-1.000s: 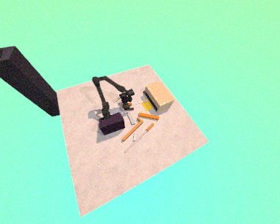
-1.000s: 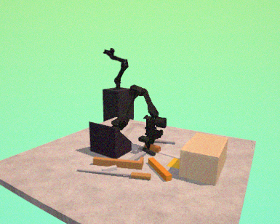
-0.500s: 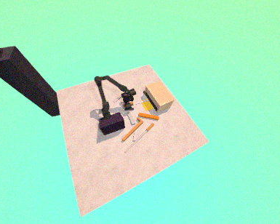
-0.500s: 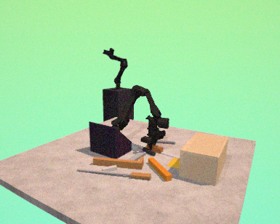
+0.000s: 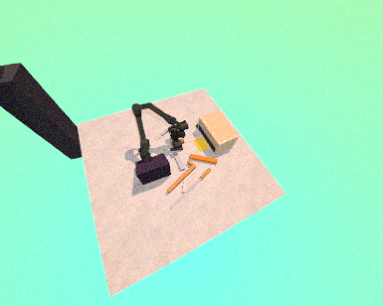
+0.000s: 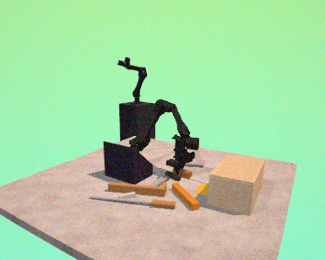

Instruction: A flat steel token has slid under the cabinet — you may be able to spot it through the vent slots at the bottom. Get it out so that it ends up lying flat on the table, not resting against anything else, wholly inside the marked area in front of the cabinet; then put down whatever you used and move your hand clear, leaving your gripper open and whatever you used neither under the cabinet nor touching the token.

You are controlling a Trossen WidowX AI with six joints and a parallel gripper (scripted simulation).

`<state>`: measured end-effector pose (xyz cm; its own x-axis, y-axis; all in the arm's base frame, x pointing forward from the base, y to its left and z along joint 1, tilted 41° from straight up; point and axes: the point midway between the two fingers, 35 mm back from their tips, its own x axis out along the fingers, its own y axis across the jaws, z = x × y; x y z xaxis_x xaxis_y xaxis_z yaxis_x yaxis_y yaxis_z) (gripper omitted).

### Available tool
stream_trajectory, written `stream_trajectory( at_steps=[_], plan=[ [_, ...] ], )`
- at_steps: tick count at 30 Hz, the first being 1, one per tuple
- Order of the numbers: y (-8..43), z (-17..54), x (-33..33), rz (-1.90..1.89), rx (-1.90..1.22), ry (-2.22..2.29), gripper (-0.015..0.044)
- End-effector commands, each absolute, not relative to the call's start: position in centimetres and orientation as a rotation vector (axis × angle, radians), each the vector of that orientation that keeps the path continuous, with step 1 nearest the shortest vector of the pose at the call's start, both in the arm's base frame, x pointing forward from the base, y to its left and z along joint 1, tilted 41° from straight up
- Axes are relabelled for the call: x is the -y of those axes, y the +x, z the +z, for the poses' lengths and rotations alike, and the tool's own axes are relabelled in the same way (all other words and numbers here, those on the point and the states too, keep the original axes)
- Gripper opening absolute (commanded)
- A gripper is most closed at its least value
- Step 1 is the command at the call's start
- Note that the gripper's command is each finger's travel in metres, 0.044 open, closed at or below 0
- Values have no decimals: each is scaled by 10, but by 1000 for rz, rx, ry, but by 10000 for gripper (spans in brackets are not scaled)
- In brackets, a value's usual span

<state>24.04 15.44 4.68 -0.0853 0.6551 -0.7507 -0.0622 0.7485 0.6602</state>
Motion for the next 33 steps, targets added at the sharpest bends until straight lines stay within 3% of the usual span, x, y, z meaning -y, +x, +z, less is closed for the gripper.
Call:
stream_trajectory(
  at_steps=[1, 33],
  plan=[
    [247, 47, -155, 642, -1551, 495, 0],
    [284, 47, -159, 643, -1549, 493, 0]
  ],
)
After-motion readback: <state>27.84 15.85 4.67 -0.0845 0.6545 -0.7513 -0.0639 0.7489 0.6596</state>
